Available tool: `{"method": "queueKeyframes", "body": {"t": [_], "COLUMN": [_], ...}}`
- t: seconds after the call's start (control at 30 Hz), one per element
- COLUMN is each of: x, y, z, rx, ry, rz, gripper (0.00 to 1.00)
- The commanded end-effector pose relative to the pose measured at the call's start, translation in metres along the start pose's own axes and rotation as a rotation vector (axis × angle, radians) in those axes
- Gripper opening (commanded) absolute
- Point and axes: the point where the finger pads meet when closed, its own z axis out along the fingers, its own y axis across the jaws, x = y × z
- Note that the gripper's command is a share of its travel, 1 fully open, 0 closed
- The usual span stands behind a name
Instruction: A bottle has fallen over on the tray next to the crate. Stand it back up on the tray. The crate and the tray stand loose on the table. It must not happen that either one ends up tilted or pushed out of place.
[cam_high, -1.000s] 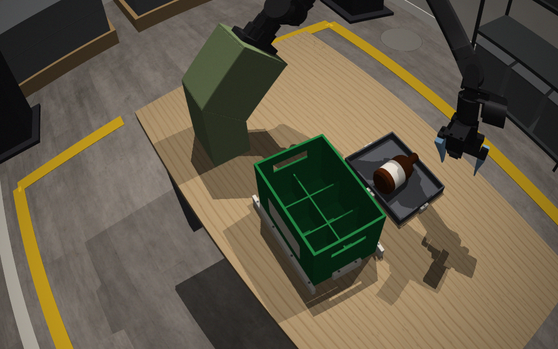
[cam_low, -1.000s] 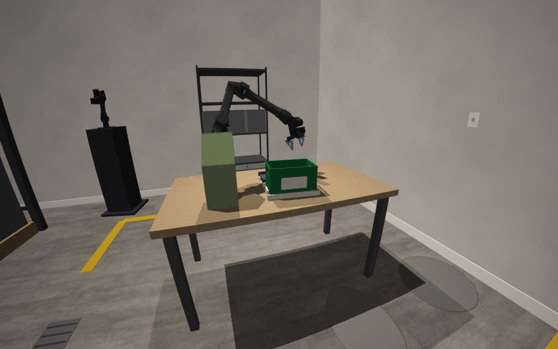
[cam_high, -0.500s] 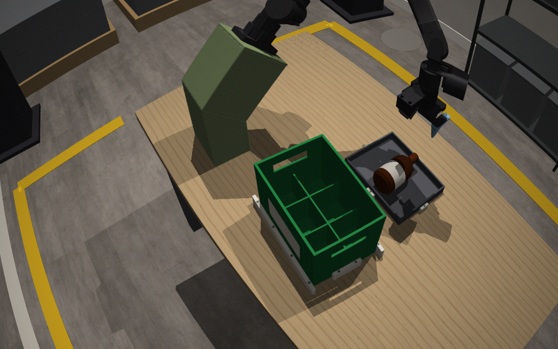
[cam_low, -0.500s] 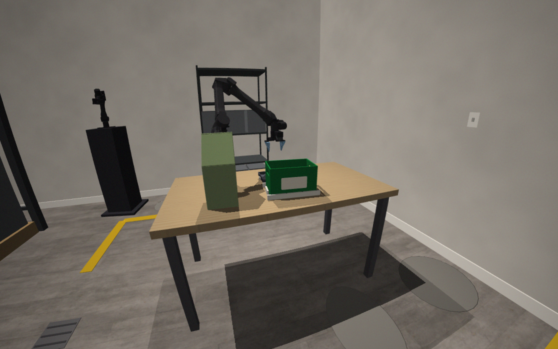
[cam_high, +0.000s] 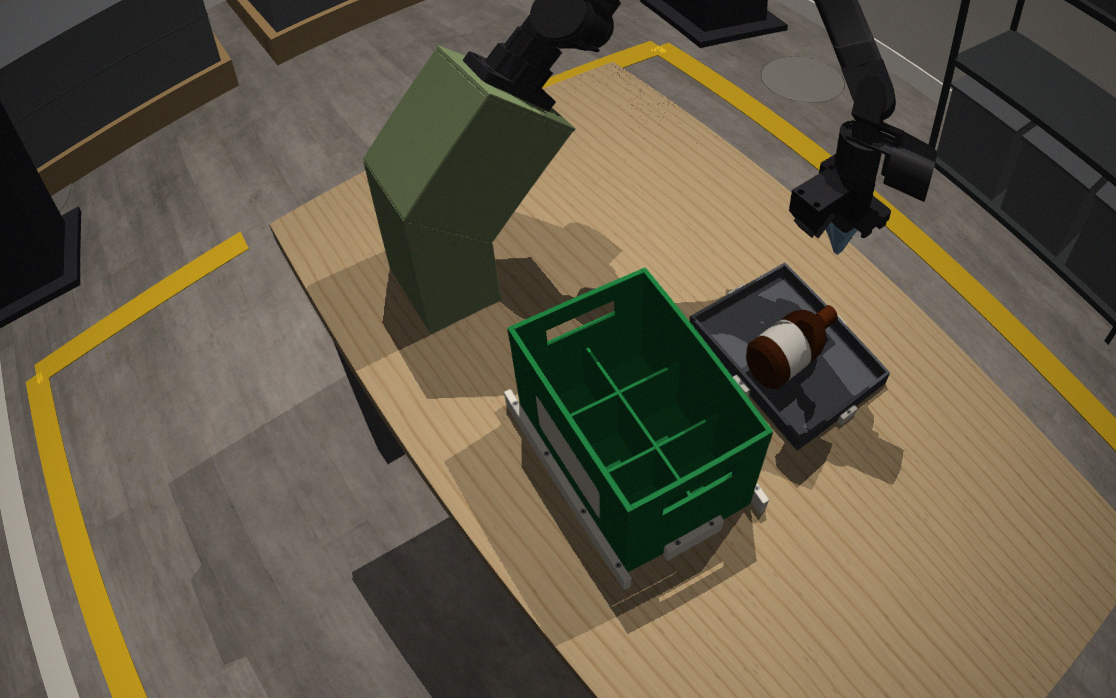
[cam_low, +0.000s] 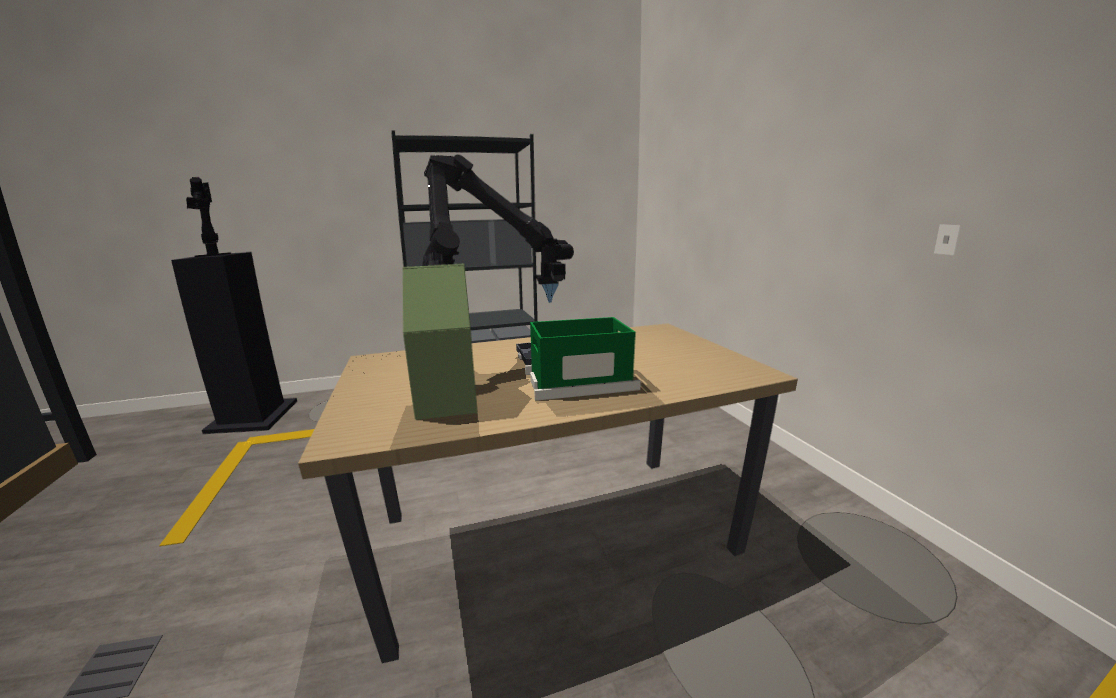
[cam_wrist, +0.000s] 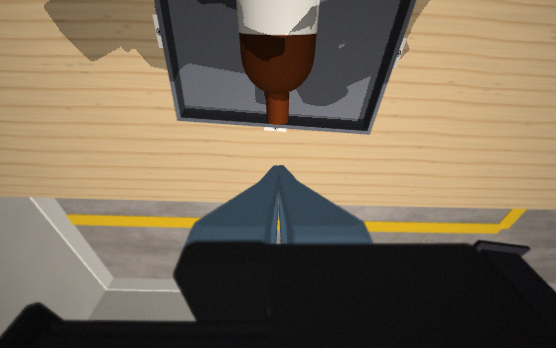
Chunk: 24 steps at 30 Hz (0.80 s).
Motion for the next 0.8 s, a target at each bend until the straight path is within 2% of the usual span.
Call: {"method": "queueKeyframes", "body": {"t": [0.0,0.77], "x": [-0.0061,-0.0061], "y": [0.0067,0.0067], "z": [-0.0079,-0.0079], "rx": [-0.020,-0.020], "ry": [0.003,0.003], "rz": [0.022,0.009], "gripper": [0.00,0.00]}}
